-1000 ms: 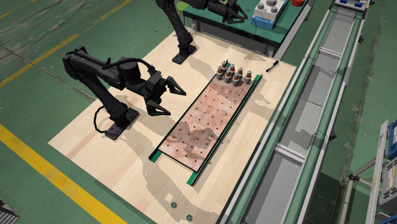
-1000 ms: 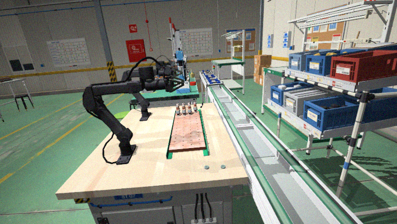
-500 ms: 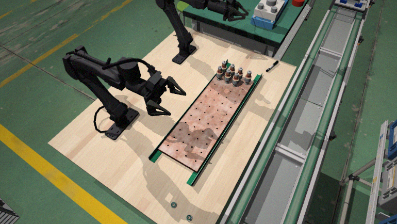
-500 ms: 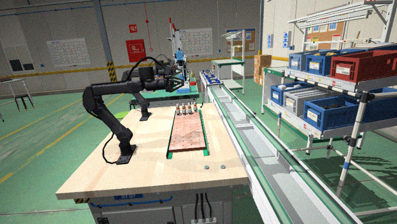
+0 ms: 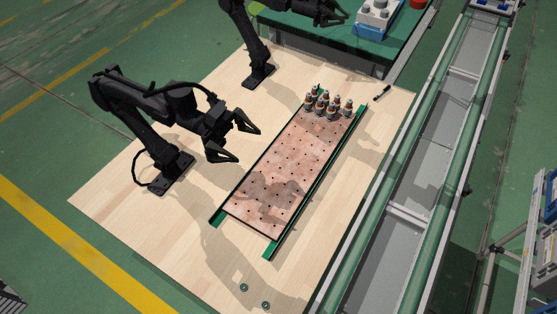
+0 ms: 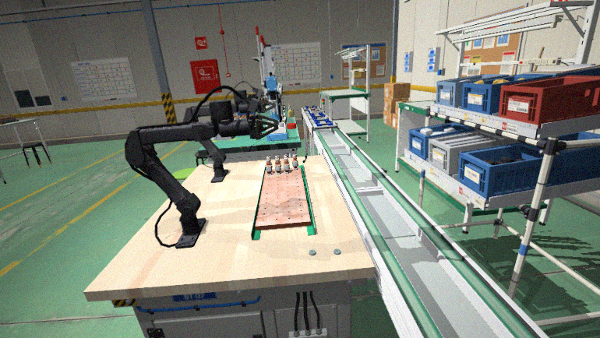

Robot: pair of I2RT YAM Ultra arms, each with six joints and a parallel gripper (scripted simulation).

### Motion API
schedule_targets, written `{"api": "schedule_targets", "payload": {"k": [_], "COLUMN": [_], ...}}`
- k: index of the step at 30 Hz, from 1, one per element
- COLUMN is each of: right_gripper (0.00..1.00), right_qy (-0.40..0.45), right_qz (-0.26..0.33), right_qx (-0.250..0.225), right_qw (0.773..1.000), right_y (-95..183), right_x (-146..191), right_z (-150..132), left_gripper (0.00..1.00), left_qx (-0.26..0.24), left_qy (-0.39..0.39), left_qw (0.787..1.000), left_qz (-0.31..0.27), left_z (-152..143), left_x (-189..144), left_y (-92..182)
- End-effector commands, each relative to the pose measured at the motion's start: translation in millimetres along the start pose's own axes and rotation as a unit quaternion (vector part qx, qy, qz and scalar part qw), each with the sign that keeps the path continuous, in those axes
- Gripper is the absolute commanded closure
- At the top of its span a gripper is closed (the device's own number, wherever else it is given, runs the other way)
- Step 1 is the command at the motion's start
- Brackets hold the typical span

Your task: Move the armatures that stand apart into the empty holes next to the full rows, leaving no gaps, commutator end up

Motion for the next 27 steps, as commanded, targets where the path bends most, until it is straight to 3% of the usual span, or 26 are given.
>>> {"api": "schedule_targets", "payload": {"k": [1, 4, 10, 17, 27], "right_gripper": [0.00, 0.00, 0.00, 0.00, 0.00], "right_qy": [0.002, 0.003, 0.004, 0.006, 0.007], "right_qz": [-0.003, 0.002, 0.007, 0.002, 0.003], "right_qx": [-0.017, -0.009, -0.018, -0.034, -0.034], "right_qw": [1.000, 1.000, 1.000, 0.999, 0.999], "right_y": [4, 3, 4, 6, 6], "right_x": [0, 3, 4, 0, 1], "right_z": [10, 2, 12, 26, 27], "left_gripper": [0.63, 0.63, 0.63, 0.63, 0.63], "left_qx": [-0.043, -0.034, -0.015, -0.050, -0.025], "left_qy": [0.004, 0.005, 0.005, 0.005, 0.003], "left_qw": [0.999, 0.999, 1.000, 0.999, 1.000], "left_qz": [-0.004, -0.007, -0.004, -0.003, 0.001], "left_z": [35, 30, 18, 40, 20], "left_x": [0, -2, -3, -3, -2], "left_y": [8, 2, -1, 14, 7]}}
Point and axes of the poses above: on each arm, the point where the finger pads meet when closed, its own y axis back along the fingers, its own x axis across the jaws, z = x × y, the point moved 1 cm from there along y, back along the fingers
